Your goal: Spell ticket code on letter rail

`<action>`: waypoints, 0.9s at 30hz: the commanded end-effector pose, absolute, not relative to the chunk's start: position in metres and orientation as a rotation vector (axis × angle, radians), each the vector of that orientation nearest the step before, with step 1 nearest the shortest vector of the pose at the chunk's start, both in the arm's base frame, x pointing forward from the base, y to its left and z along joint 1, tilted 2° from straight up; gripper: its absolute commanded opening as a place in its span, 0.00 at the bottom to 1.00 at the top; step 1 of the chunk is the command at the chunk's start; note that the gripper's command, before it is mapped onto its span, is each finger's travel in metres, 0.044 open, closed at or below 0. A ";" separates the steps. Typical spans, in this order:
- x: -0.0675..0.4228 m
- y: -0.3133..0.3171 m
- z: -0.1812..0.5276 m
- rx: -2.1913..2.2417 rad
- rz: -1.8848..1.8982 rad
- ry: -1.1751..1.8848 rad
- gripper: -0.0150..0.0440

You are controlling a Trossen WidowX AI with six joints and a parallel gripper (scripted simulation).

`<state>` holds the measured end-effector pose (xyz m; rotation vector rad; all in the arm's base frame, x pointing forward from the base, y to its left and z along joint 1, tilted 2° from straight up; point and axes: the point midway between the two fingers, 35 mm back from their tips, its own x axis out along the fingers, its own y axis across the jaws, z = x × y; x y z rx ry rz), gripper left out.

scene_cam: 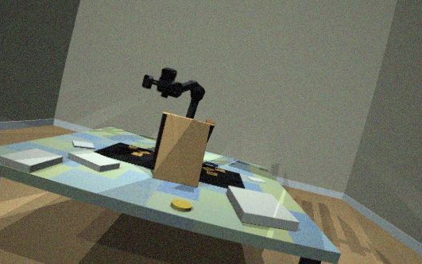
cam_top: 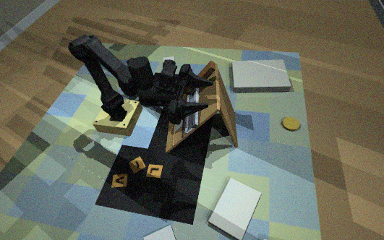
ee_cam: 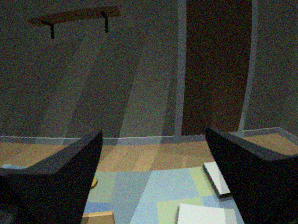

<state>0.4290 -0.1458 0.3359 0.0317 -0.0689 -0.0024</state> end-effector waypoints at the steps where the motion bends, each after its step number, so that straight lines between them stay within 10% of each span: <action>1: 0.427 -0.145 0.334 0.030 -0.002 -0.062 0.98; 20: 0.218 -0.039 0.120 -0.005 0.212 0.535 1.00; 27: 0.208 -0.032 0.108 0.002 0.229 0.556 1.00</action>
